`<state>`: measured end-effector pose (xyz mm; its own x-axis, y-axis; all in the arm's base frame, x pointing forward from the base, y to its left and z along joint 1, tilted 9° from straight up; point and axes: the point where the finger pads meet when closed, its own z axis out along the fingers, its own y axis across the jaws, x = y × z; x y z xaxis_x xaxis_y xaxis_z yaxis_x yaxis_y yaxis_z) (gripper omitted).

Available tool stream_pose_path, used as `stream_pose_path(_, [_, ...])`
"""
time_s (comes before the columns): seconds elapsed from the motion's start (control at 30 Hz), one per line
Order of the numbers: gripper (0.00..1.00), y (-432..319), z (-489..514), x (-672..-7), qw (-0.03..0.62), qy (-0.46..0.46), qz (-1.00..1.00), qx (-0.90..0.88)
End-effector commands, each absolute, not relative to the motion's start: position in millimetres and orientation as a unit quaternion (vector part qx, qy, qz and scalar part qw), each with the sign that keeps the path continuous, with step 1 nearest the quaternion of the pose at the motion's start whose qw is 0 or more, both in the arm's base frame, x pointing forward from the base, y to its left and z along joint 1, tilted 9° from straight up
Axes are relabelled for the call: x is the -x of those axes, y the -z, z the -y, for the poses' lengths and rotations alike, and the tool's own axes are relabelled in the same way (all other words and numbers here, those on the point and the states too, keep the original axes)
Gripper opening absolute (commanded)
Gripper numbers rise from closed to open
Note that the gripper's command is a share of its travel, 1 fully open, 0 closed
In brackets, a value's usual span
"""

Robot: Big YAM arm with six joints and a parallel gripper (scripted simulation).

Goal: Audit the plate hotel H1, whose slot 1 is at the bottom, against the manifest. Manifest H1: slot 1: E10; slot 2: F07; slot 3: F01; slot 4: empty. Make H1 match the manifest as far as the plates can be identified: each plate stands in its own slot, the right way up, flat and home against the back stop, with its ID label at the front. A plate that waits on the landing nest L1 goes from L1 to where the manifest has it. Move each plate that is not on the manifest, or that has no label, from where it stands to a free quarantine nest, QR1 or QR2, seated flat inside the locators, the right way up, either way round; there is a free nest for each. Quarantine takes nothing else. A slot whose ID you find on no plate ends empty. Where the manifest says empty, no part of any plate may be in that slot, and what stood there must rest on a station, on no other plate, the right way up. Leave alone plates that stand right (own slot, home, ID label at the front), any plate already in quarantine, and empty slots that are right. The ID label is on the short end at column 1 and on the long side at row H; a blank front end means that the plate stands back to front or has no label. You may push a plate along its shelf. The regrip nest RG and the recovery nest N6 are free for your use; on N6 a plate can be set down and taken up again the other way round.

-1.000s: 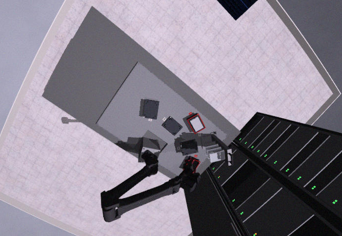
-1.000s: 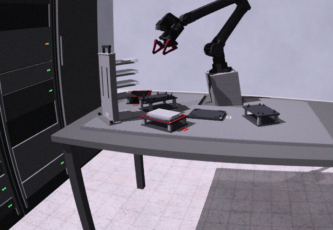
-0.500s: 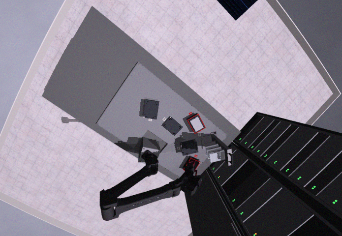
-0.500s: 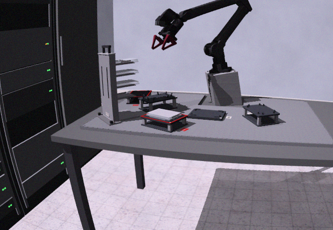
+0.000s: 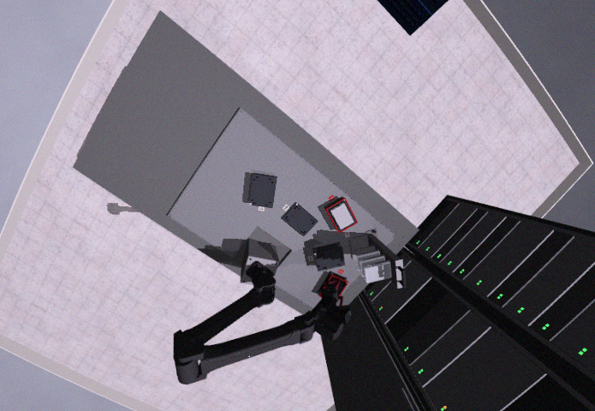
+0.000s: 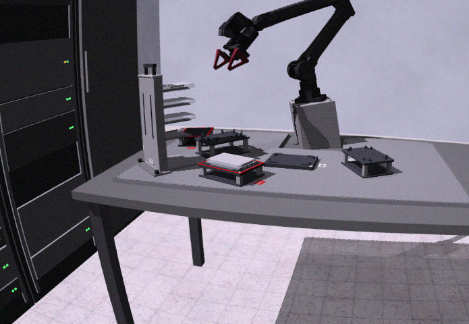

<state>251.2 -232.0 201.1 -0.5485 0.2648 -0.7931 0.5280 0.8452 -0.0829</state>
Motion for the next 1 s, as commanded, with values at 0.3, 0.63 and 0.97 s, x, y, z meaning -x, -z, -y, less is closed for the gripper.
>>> stream_pose_path(0.3, [1.0,-247.1,241.3,-264.1,0.449,0.175,-0.848,-0.22])
stream_pose_path(0.63, [1.0,-247.1,241.3,-264.1,0.449,0.175,-0.848,-0.22])
stream_pose_path(0.97, [1.0,-241.0,251.2,-279.9,0.453,0.175,-0.846,-0.22])
